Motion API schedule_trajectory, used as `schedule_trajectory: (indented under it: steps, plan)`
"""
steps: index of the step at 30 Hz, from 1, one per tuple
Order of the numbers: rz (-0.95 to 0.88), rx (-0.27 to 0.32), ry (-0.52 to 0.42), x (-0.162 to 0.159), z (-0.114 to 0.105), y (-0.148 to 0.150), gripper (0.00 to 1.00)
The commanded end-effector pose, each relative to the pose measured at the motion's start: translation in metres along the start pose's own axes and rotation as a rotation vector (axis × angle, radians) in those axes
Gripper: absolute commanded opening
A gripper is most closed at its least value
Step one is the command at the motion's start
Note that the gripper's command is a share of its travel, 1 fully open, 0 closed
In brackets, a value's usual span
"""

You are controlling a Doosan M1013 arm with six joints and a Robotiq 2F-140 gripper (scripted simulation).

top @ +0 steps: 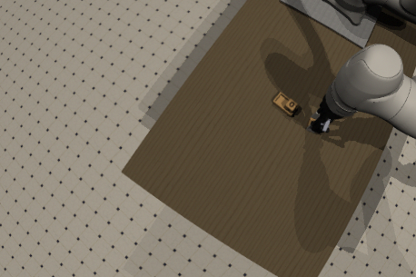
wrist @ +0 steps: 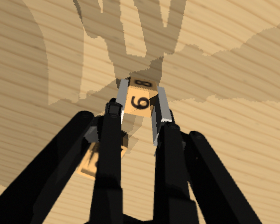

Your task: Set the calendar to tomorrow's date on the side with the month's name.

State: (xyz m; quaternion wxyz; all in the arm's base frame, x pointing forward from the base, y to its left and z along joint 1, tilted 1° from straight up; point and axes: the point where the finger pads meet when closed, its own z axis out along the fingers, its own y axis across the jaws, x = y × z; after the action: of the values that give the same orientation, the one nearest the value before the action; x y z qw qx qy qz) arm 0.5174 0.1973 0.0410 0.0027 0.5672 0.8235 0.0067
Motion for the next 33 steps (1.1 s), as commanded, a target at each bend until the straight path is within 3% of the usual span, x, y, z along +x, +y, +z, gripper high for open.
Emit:
schedule_trajectory:
  steps: [1, 33]
  plan:
    - [0.0, 0.0, 0.0, 0.0, -0.0001, 0.0, 0.16]
    - [0.0, 0.0, 0.0, 0.0, 0.0037, 0.0, 0.16]
